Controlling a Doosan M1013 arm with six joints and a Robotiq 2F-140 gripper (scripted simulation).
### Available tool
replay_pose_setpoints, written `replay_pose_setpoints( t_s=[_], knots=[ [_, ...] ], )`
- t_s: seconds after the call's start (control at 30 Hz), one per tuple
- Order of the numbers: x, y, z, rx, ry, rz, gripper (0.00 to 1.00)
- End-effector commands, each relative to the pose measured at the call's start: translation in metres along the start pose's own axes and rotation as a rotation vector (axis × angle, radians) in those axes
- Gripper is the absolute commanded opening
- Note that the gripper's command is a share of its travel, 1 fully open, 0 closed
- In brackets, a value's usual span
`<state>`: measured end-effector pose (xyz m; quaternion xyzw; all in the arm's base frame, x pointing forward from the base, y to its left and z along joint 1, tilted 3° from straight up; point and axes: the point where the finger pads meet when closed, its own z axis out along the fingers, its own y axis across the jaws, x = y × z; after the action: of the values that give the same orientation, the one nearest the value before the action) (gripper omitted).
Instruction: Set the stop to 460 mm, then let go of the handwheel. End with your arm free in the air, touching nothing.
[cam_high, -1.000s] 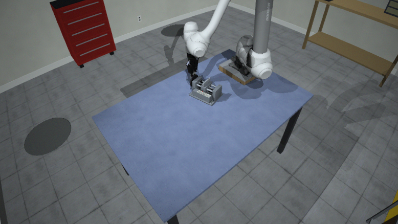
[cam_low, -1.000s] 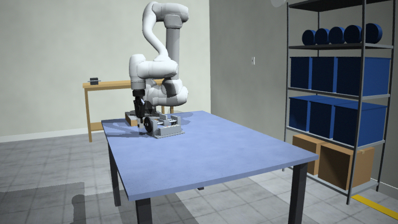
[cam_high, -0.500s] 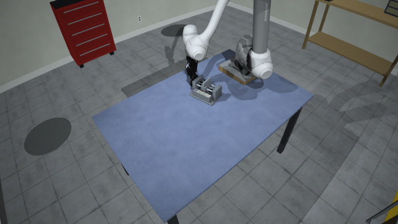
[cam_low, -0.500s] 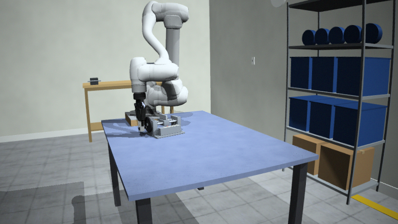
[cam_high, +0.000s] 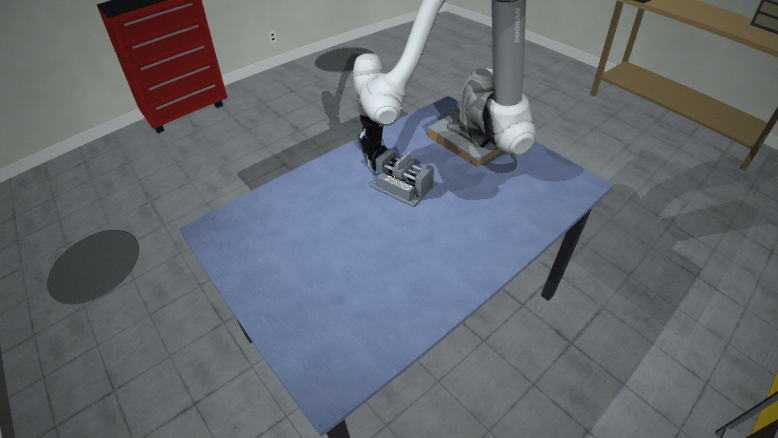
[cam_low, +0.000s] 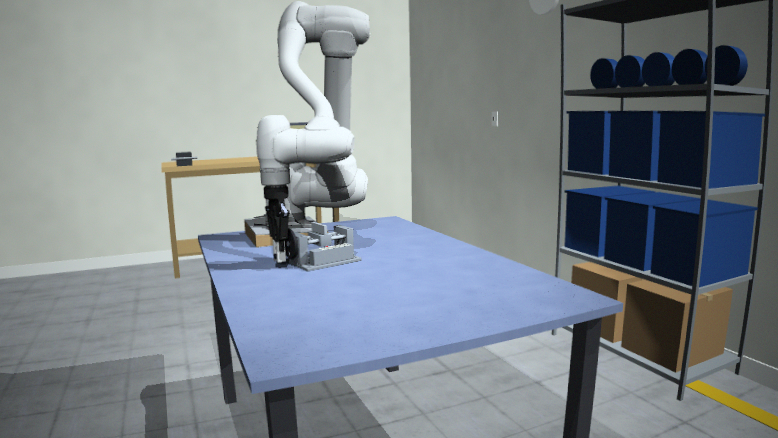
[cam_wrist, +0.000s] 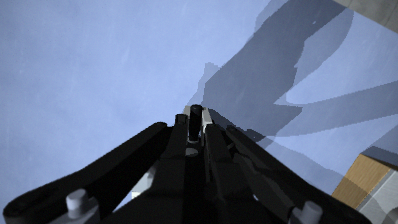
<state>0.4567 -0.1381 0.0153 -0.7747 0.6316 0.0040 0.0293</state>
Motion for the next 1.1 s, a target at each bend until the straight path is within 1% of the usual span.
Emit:
replay_pose_setpoints(
  t_s=[0.0,0.23,0.3,0.5,0.8,0.87,1.07],
  knots=[
    [0.0,-0.011,-0.001,0.002,0.0,0.001,0.04],
    [0.0,-0.029,-0.012,0.002,0.0,0.001,0.04],
    [0.0,-0.029,-0.012,0.002,0.0,0.001,0.04],
    [0.0,-0.037,-0.03,0.002,0.0,0.001,0.04],
    [0.0,-0.033,-0.05,0.002,0.0,0.001,0.04],
    [0.0,-0.033,-0.05,0.002,0.0,0.001,0.04],
    [0.0,-0.026,-0.06,0.002,0.0,0.001,0.04]
  ],
)
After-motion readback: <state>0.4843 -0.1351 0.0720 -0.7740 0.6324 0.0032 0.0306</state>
